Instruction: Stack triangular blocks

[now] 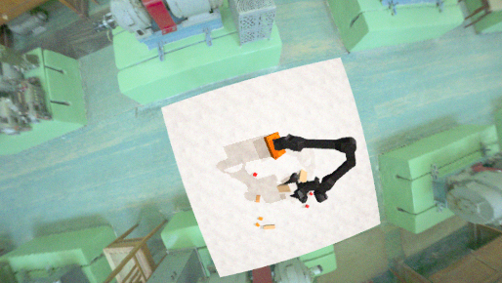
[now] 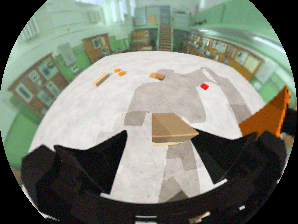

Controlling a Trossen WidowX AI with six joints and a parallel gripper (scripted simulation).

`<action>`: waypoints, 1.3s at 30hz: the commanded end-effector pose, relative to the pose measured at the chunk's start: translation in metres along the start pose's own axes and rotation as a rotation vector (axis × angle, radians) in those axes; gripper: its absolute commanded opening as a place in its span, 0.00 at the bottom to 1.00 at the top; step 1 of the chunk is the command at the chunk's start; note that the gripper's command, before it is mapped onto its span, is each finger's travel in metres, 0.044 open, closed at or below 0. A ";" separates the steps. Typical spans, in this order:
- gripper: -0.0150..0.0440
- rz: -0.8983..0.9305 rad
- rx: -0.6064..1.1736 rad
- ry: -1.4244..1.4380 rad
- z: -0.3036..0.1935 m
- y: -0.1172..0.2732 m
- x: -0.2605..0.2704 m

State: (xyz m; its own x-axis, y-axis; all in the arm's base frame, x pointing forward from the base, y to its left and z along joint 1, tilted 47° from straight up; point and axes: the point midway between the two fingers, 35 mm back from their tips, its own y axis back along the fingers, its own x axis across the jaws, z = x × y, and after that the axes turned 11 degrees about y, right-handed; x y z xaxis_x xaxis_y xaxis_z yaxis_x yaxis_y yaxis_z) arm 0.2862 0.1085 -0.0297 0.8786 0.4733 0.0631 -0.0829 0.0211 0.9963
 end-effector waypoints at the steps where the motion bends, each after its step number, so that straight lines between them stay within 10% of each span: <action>1: 1.00 -0.016 0.007 0.001 -0.004 -0.008 -0.006; 14: 1.00 -0.039 0.008 -0.017 -0.010 -0.024 -0.012; 22: 0.64 -0.039 0.008 -0.017 -0.010 -0.024 -0.012; 39: 0.25 -0.035 0.017 -0.015 -0.007 -0.022 -0.013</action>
State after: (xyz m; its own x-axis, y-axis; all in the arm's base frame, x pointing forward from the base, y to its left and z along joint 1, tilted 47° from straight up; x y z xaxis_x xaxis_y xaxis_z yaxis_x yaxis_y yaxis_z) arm 0.2734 0.1100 -0.0537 0.8886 0.4579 0.0273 -0.0473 0.0322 0.9984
